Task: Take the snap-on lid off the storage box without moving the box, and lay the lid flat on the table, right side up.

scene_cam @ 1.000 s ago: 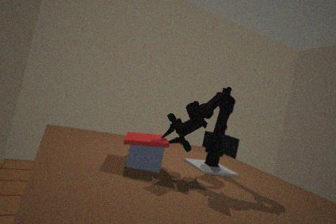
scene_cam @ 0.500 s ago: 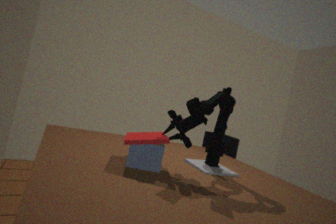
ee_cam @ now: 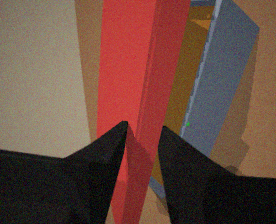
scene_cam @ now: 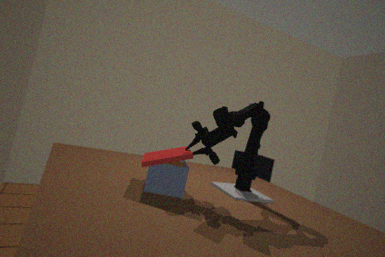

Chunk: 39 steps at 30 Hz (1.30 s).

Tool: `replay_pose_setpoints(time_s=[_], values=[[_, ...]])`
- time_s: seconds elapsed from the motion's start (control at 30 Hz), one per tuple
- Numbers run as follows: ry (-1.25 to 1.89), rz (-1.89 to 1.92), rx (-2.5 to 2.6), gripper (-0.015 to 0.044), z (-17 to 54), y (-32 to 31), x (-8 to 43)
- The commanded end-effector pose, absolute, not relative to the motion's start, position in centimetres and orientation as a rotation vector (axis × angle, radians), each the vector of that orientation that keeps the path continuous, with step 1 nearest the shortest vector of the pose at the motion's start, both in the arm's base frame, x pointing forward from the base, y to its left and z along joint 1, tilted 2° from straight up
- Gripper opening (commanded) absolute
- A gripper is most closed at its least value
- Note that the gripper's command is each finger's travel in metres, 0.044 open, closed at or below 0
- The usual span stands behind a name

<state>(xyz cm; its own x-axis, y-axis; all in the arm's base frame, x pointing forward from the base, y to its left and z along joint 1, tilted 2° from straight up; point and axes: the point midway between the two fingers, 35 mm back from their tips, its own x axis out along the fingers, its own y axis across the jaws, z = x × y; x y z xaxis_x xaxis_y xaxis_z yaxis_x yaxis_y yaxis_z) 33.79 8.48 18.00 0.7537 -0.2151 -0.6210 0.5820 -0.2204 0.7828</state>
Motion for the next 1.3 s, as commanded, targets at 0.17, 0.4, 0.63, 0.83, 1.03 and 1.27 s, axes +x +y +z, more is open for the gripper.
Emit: replay_pose_setpoints(time_s=[0.17, 0.4, 0.63, 0.83, 1.03, 1.27], values=[[0.298, -0.743, 1.643, 0.0, 19.6, 8.4, 34.4], [0.297, -0.743, 1.643, 0.0, 20.5, 8.2, 34.9], [0.297, -0.742, 1.643, 0.0, 21.5, 7.9, 35.5], [0.296, -0.742, 1.643, 0.0, 22.3, 7.7, 36.2], [0.295, -0.741, 1.643, 0.0, 23.1, 7.4, 36.9], [0.295, -0.741, 1.643, 0.0, 24.0, 7.3, 37.0]])
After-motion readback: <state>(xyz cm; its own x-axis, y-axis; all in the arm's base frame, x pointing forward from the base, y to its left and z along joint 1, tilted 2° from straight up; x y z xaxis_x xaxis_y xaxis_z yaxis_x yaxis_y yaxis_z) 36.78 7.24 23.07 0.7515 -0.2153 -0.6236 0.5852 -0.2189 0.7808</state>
